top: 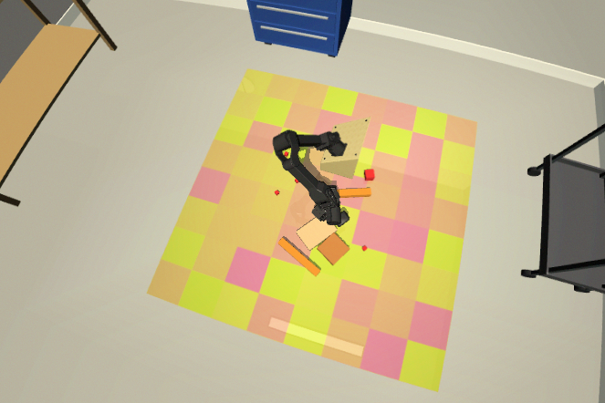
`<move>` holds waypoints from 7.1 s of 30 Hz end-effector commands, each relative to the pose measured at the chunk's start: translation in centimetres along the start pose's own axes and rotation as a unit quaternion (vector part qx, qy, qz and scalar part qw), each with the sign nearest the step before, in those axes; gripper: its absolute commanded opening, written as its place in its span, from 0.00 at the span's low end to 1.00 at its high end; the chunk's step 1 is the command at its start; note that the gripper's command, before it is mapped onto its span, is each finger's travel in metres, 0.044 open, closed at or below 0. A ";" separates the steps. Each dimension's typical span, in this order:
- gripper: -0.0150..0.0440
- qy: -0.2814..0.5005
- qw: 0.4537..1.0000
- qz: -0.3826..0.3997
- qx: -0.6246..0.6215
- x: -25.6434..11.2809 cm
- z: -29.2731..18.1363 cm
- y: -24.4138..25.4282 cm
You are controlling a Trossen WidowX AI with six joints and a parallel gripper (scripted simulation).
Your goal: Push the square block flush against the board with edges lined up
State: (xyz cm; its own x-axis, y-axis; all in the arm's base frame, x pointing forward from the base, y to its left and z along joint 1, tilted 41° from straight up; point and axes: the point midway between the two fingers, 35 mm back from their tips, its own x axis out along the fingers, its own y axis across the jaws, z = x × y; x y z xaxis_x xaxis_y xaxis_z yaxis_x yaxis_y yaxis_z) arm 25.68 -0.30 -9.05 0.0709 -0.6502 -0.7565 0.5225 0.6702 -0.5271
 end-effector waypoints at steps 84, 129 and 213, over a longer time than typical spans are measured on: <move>0.25 -0.006 1.000 0.003 0.000 0.5 4.4 0.8; 0.25 -0.004 0.981 0.007 -0.196 -5.3 6.2 1.1; 0.25 -0.008 0.682 -0.006 -0.732 0.2 20.9 -0.4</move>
State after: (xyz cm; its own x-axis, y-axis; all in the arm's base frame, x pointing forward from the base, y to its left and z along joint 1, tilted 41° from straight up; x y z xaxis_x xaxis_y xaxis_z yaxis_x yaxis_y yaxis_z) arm 42.95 -8.63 -0.54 0.0870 -0.6566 -0.7492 -0.8834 0.2968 -0.3627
